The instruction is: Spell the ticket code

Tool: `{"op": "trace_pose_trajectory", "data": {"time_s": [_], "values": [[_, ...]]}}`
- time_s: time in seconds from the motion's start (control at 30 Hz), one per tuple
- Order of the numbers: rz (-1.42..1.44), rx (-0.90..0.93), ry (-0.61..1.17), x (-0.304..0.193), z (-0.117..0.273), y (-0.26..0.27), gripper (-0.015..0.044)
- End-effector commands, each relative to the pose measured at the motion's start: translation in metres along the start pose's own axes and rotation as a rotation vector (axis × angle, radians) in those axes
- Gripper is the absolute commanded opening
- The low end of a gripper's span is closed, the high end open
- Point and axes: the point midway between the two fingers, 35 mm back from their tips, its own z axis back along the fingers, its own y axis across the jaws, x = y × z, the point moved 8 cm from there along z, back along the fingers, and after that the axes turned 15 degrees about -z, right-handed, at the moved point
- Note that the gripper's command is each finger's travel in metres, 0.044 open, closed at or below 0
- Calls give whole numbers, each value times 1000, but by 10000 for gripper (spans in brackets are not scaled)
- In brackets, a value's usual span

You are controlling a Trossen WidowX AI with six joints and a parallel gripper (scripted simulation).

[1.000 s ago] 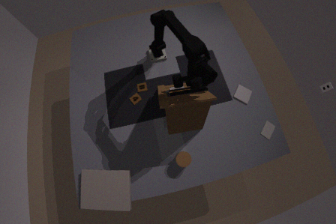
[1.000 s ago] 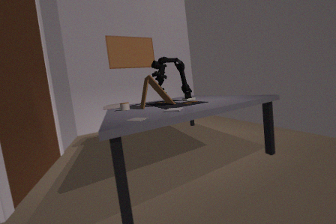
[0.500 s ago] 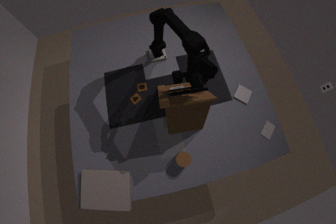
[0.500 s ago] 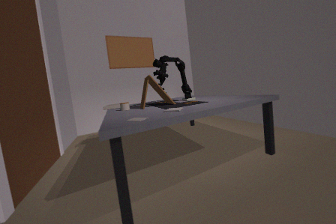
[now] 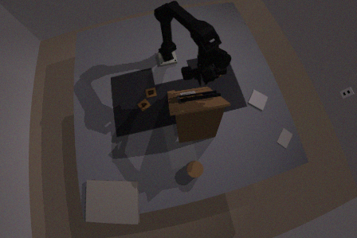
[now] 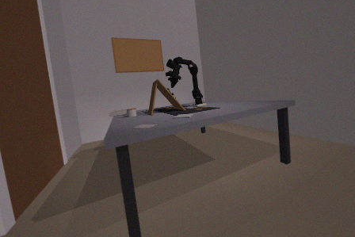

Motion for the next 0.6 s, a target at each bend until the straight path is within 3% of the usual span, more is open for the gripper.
{"op": "trace_pose_trajectory", "data": {"time_s": [0.0, 0.3, 0.57], "values": [[10, 35, -165, -23, 35, -14, 210], [-31, 142, -521, -77, 86, -65, 440], [-39, 152, -544, -80, 88, -70, 440]]}}
